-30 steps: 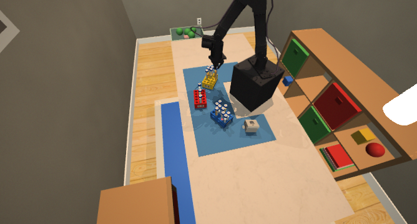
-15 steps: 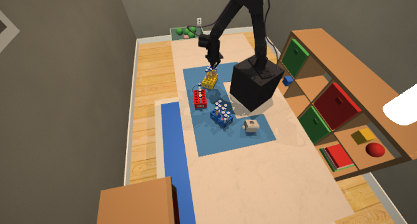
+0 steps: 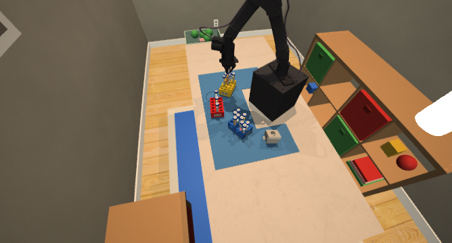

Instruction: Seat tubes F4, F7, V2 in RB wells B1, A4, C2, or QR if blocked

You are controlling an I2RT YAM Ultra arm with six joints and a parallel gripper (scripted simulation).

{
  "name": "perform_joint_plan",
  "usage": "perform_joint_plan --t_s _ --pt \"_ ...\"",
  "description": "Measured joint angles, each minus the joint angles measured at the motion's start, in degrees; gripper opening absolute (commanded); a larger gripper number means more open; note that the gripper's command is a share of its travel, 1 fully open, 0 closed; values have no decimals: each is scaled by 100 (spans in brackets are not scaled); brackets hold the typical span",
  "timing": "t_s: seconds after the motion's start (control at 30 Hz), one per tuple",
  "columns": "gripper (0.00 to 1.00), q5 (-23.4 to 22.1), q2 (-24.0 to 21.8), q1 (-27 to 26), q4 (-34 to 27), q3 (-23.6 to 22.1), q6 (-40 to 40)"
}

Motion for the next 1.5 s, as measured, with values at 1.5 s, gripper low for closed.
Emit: perform_joint_plan --t_s 1.5 --pt "0 -2 573 -70 -367 949 -52"
